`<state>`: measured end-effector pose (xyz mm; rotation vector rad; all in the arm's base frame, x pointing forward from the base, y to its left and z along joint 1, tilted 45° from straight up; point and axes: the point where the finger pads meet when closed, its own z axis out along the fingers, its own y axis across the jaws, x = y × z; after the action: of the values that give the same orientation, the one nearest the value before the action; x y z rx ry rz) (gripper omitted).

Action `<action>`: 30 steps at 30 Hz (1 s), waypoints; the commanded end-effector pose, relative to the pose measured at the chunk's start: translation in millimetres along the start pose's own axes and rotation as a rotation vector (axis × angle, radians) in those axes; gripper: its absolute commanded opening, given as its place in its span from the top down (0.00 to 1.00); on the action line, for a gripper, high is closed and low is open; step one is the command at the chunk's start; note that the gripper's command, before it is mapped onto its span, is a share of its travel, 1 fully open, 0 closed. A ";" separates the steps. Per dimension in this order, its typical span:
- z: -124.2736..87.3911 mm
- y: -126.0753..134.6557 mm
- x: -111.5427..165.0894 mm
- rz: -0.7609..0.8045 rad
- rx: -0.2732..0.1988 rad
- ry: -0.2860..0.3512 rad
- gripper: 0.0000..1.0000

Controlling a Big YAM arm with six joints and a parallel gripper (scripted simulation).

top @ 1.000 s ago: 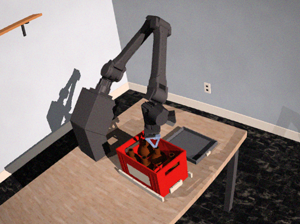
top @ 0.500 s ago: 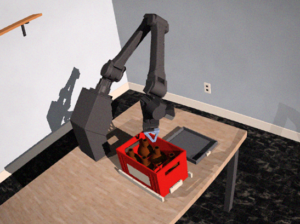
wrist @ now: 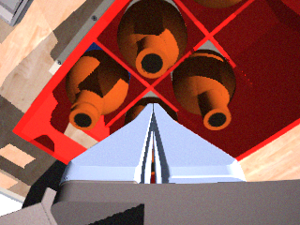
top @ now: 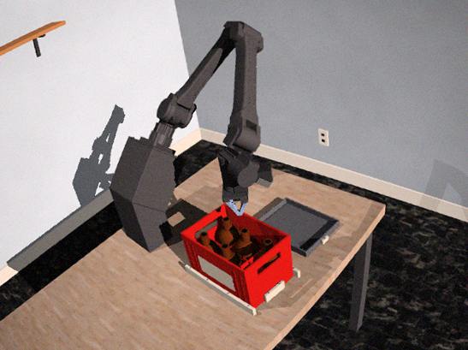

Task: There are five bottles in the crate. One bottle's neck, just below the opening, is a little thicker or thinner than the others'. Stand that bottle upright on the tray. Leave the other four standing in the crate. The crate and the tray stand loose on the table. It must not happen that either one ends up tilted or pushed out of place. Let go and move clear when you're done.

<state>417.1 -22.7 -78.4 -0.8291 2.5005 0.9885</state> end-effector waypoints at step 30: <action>-14.6 -77.8 -9.5 -0.002 0.024 -0.012 1.00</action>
<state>436.3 -36.2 -80.4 -0.8384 2.4989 0.9727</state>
